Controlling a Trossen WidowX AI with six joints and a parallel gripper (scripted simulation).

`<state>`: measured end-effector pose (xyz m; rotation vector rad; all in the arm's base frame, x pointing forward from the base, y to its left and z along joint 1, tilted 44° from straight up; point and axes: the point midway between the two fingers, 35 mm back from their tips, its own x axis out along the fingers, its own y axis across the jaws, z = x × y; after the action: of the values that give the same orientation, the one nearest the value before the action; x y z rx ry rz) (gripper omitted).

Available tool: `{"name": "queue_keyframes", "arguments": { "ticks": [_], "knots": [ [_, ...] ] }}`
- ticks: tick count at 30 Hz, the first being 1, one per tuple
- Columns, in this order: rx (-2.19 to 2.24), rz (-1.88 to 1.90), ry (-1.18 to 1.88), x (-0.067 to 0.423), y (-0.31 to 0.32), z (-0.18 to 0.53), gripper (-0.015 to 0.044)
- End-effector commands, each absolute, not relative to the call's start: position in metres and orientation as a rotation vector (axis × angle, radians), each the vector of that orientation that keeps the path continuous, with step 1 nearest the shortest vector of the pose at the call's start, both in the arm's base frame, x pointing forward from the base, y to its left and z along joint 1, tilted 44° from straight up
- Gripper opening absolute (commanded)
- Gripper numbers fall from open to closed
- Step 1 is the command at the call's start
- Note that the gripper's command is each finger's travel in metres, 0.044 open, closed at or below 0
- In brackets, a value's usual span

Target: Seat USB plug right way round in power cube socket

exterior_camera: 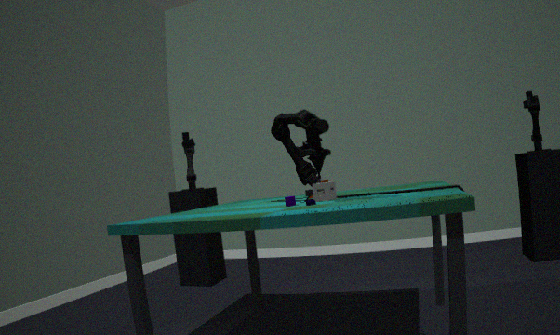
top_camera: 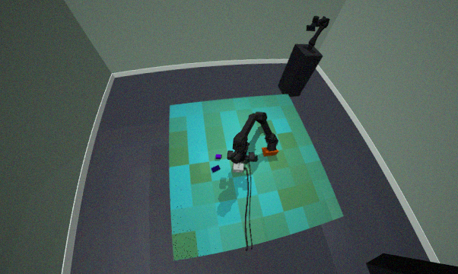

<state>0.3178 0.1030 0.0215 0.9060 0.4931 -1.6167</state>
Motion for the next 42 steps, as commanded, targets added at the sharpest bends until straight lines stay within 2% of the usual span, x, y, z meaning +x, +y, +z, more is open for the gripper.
{"name": "queue_keyframes", "arguments": {
  "ticks": [1,42],
  "knots": [
    [0.910,-1.615,0.502,0.3169,0.1031,0.0213,0.0000],
    [0.912,-1.614,0.505,0.3167,0.0999,0.0176,0.0000]
  ]
}}
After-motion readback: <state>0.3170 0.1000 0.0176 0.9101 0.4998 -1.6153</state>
